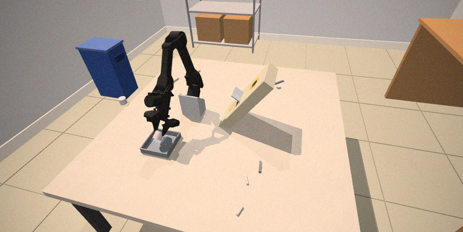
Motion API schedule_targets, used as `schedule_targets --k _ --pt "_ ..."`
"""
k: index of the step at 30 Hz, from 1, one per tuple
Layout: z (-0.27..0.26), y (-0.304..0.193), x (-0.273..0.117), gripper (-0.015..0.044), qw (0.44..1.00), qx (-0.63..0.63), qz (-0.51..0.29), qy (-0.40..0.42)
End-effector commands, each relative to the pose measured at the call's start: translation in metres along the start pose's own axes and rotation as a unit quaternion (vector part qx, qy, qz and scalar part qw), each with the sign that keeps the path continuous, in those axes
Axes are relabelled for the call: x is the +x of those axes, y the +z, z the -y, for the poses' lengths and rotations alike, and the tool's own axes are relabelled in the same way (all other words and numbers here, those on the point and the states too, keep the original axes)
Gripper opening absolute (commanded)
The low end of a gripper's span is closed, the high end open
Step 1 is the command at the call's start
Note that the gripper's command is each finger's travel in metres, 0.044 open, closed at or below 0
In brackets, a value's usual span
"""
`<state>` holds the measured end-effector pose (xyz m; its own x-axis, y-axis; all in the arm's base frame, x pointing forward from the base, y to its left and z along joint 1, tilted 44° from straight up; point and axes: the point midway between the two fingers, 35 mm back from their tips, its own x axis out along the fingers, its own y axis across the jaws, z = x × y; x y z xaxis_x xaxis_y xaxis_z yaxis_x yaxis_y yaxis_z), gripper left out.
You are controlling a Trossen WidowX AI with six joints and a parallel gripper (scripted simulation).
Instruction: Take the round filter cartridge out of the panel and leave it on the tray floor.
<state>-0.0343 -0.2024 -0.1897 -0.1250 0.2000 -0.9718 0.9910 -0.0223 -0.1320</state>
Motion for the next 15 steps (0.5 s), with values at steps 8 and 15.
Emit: schedule_targets --k 8,15 --pt "0.0000 -0.0152 0.0181 0.0053 1.000 0.000 -0.004 0.000" --pt "0.0000 -0.0152 0.0181 0.0236 1.000 0.000 -0.004 0.000"
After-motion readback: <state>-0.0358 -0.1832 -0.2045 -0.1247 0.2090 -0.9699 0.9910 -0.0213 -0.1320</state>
